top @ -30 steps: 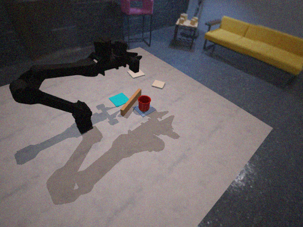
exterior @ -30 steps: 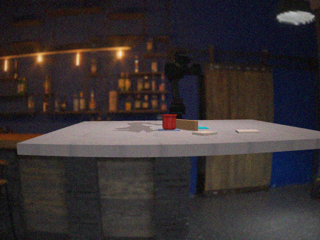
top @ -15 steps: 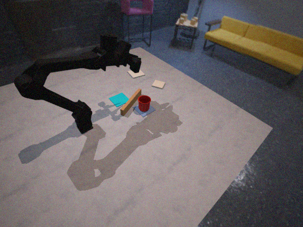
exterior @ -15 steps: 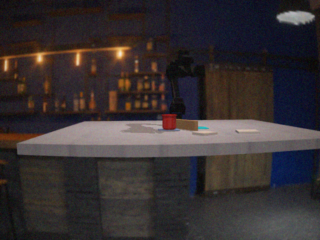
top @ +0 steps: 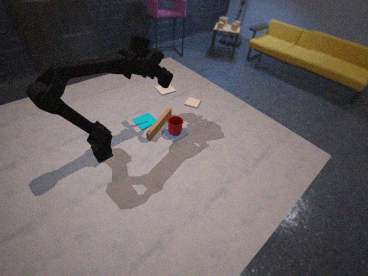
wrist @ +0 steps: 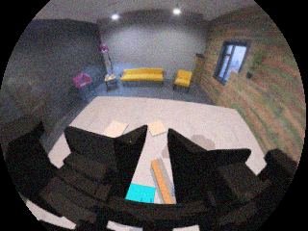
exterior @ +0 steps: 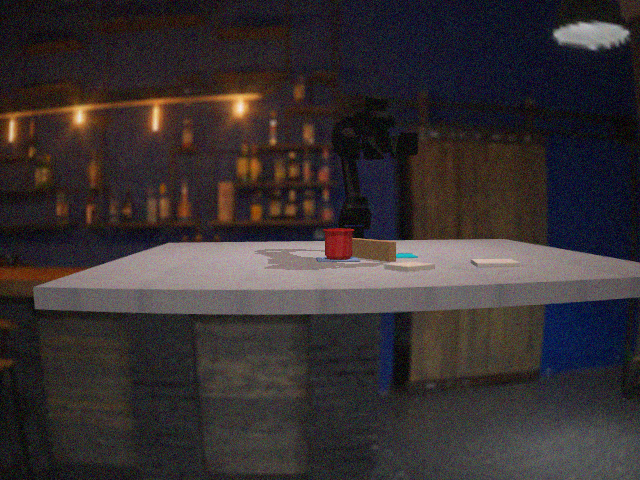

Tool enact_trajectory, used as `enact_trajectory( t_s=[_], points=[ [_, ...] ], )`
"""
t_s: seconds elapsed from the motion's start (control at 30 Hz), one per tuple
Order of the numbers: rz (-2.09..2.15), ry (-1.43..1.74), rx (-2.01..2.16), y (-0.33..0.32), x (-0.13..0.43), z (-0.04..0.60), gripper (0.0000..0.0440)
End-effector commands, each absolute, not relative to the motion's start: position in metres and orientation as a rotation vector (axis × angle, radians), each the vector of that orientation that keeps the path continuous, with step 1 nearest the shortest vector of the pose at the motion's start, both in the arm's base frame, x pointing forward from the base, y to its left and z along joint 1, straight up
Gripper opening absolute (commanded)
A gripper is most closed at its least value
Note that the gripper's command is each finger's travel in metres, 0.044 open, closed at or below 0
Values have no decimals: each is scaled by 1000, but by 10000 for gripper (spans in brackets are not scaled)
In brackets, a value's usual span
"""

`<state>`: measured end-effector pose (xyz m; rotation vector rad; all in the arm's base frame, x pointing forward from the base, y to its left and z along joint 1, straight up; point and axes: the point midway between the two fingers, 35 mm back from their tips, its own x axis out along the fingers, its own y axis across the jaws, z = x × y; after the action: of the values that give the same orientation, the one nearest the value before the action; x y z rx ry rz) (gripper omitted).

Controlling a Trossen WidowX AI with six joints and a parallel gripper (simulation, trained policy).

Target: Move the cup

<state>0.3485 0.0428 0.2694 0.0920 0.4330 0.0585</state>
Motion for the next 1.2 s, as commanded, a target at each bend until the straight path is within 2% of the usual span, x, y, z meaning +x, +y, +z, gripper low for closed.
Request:
enact_trajectory(
  t_s=[0.0,0.87,1.17],
  points=[
    [50,495,103,46,352,262,127],
    [1,887,104,59,361,225,93],
    [-22,1024,65,55,360,211,110]
  ],
)
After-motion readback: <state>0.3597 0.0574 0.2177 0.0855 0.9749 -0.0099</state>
